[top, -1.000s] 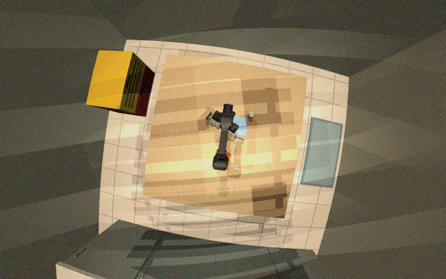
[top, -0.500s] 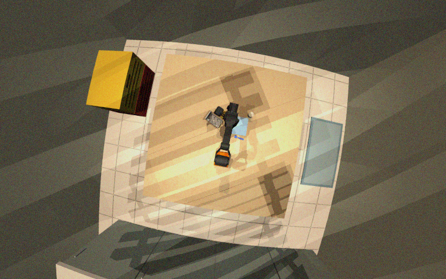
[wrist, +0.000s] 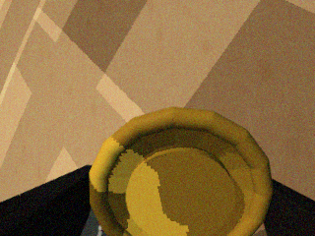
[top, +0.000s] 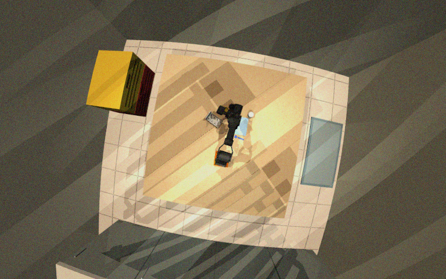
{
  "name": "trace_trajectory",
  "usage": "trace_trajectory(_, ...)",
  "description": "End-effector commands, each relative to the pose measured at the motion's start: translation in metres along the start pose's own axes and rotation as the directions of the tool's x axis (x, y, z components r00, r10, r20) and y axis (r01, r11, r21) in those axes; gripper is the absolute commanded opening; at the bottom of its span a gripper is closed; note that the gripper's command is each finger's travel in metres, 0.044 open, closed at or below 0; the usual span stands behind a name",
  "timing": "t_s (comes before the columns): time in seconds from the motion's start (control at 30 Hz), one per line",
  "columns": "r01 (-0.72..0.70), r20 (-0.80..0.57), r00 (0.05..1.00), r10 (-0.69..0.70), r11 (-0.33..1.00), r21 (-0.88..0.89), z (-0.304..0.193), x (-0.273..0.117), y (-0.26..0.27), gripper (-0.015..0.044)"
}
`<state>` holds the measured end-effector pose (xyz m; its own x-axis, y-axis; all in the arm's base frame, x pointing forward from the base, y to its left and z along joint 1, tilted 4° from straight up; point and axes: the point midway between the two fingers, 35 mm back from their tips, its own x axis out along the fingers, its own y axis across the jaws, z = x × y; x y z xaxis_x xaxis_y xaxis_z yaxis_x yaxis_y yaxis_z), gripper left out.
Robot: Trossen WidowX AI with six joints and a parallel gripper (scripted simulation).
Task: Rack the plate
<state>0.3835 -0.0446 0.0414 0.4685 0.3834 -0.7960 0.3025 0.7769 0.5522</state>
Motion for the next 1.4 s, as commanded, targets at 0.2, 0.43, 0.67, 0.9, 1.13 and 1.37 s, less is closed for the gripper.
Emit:
trace_trajectory(0.2,-0.158,0.093,0.981,0.171,0.979,-0.129,0.007,0.016,-0.009,0.0000)
trace_trajectory(0.43,-0.238,0.147,0.950,0.275,0.944,-0.230,0.006,0.021,-0.016,0.0000)
trace_trajectory(0.67,-0.288,0.193,0.911,0.365,0.897,-0.336,0.001,0.022,-0.025,0.0000)
trace_trajectory(0.9,-0.327,0.221,0.859,0.461,0.828,-0.455,-0.008,0.018,-0.029,0.0000)
trace_trajectory(1.13,-0.343,0.233,0.802,0.551,0.743,-0.575,-0.022,0.011,-0.030,0.0000)
trace_trajectory(1.37,-0.335,0.228,0.742,0.630,0.643,-0.688,-0.039,0.002,-0.030,0.0000)
